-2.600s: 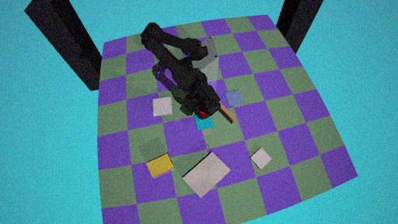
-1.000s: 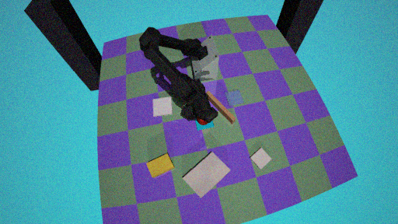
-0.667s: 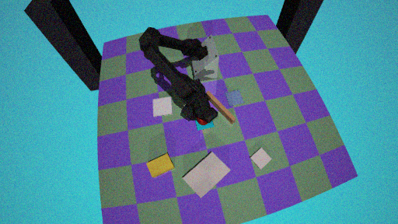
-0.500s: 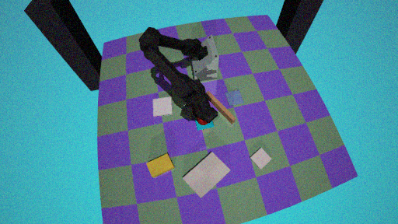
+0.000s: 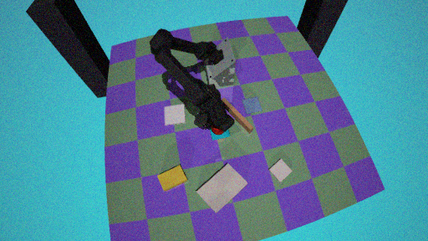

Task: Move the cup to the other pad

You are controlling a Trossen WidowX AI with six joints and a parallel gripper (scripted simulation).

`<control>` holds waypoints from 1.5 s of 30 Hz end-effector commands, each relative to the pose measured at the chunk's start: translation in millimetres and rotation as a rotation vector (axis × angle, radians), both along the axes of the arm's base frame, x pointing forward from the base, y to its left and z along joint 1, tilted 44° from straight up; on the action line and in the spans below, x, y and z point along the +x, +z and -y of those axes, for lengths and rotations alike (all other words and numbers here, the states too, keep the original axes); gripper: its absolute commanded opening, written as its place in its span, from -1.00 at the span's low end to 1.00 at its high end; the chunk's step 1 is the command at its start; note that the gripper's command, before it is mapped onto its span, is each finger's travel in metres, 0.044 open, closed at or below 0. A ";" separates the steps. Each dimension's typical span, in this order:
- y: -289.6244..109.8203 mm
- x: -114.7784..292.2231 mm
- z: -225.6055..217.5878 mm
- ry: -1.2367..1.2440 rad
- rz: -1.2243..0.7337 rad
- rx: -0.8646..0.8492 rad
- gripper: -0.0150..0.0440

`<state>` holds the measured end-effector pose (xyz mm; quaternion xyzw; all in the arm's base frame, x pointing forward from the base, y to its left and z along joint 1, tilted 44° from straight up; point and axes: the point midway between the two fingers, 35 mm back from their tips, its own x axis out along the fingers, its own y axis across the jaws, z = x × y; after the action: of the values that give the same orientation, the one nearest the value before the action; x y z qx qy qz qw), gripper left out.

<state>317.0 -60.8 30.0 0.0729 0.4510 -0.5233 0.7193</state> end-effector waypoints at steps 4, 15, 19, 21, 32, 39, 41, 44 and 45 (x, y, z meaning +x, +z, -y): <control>8.4 1.4 -9.0 0.004 0.009 0.003 -0.06; 21.0 -0.3 -21.4 0.006 0.008 0.002 -0.06; 25.6 -1.3 -25.9 0.007 0.008 0.001 -0.06; 28.0 -2.1 -28.1 0.007 0.008 0.001 -0.06; 28.3 -4.6 -28.6 0.007 -0.003 -0.006 0.48; 35.2 -4.2 -35.7 0.008 -0.001 -0.004 1.00; 40.9 -4.3 -41.3 0.008 0.000 -0.002 1.00; 50.6 -5.0 -50.5 0.008 0.002 0.000 1.00; 53.8 -5.3 -53.6 0.008 0.002 0.000 1.00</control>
<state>311.1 -16.1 75.5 0.0671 0.4522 -0.5233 0.7192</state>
